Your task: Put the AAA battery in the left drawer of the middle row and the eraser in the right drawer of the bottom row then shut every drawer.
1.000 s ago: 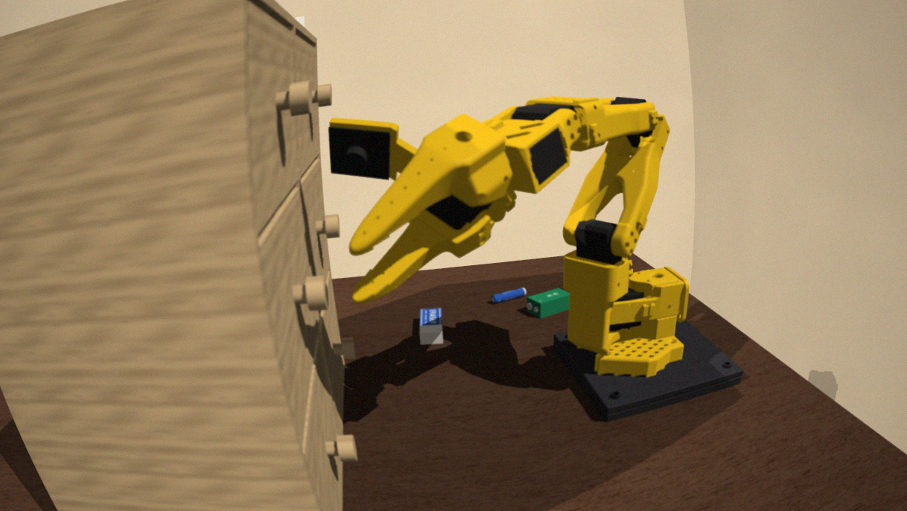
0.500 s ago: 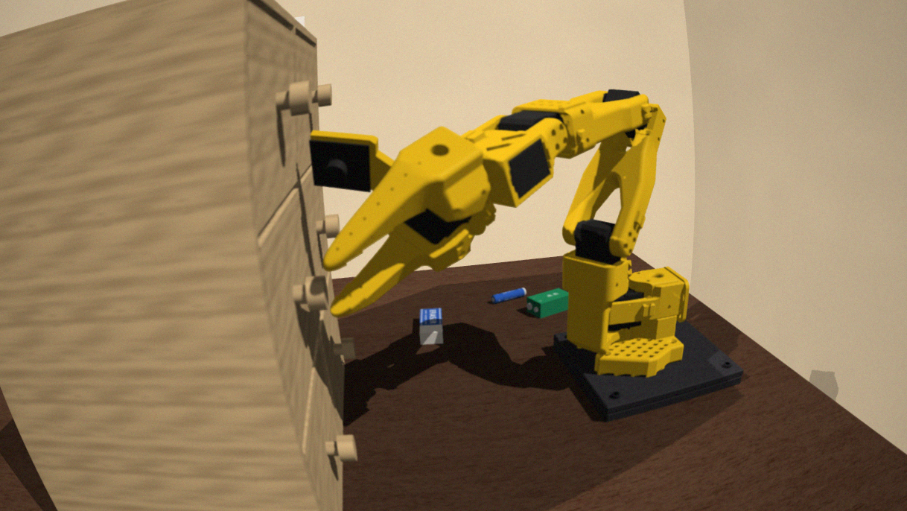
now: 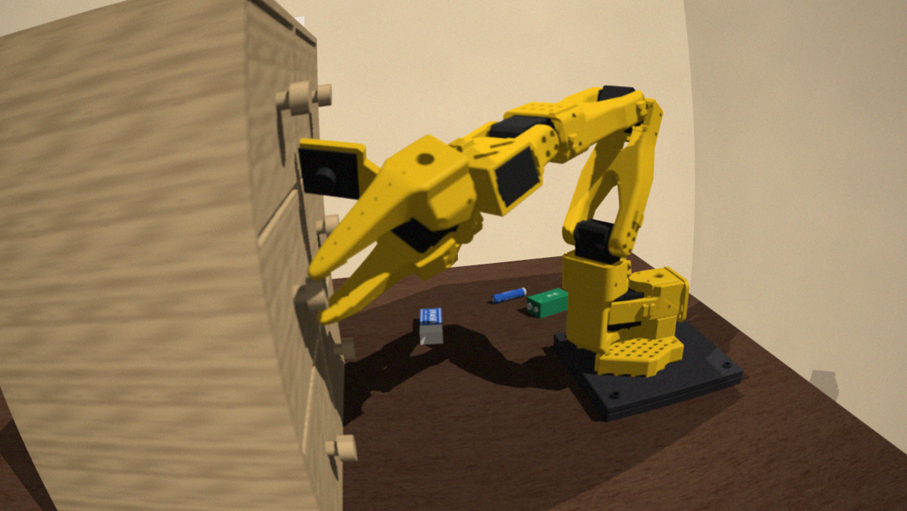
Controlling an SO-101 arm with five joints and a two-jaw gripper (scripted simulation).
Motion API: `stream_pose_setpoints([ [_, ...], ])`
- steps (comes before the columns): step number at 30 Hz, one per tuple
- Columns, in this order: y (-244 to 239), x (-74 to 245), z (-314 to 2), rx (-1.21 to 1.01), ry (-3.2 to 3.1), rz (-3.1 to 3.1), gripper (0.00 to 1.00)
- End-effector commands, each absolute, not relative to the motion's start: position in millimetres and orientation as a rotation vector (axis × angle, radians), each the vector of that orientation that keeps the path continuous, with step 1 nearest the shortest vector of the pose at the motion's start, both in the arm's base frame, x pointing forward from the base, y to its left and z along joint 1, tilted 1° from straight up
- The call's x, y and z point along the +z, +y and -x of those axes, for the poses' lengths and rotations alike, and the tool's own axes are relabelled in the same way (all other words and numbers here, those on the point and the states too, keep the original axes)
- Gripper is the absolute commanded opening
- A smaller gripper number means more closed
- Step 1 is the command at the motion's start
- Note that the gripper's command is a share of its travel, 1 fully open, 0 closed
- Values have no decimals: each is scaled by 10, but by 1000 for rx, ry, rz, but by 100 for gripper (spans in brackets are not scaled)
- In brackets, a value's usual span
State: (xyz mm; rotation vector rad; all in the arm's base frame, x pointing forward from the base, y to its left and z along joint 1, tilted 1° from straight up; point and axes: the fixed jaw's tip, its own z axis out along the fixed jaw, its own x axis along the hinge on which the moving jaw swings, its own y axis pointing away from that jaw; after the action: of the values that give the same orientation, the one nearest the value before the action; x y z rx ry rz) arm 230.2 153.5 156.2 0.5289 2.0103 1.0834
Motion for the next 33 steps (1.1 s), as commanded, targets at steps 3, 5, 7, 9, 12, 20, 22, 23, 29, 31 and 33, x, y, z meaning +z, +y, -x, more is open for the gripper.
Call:
stream_pose_setpoints([
  [3, 1518, 1564, -2331, 1084, 2004, -549, 21],
  [5, 1518, 1564, -2331, 1084, 2004, -549, 21],
  [7, 1517, 1563, -2334, 1084, 2003, -550, 21],
  [9, 1515, 1562, -2338, 1083, 2003, -551, 21],
  [12, 1512, 1560, -2343, 1082, 2002, -553, 21],
  [20, 1505, 1556, -2356, 1079, 2000, -557, 21],
  [22, 1505, 1556, -2356, 1079, 2000, -557, 21],
  [23, 1505, 1555, -2358, 1079, 1999, -558, 21],
  [29, 1504, 1555, -2360, 1078, 1999, -558, 21],
  [31, 1504, 1555, -2360, 1078, 1999, -558, 21],
  [33, 1504, 1555, -2360, 1078, 1999, -558, 21],
])
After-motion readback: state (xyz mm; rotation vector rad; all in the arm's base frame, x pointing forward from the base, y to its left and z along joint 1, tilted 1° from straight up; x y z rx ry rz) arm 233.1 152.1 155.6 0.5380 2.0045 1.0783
